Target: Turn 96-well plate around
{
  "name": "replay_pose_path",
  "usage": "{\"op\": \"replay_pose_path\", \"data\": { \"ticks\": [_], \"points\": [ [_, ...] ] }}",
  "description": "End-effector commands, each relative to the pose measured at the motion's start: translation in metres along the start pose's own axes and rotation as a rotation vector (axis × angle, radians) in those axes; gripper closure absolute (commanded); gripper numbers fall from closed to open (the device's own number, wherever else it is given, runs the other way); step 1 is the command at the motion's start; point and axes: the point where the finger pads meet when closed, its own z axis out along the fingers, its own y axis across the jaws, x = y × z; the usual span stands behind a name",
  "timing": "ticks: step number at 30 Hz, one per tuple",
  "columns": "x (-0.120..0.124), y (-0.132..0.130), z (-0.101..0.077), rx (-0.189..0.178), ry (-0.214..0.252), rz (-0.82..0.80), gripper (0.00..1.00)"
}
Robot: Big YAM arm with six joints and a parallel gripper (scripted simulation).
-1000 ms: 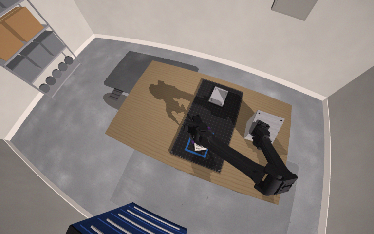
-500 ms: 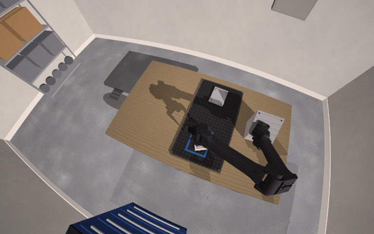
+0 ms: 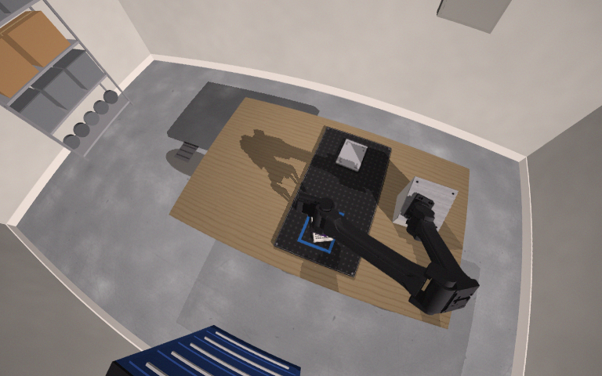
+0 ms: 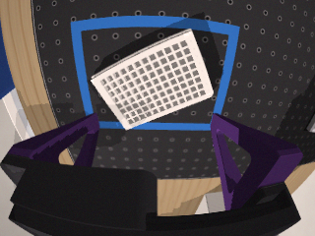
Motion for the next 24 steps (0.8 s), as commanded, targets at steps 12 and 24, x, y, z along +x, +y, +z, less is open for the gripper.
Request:
{"op": "replay_pose_path", "data": {
  "ticks": [12,24],
  "points": [
    [-0.0174,0.0119,-0.0221,0.006,-0.061,-0.489,0.00],
    [-0.0176,0.0117,-0.0227,0.006,-0.061,-0.488,0.00]
  ]
}}
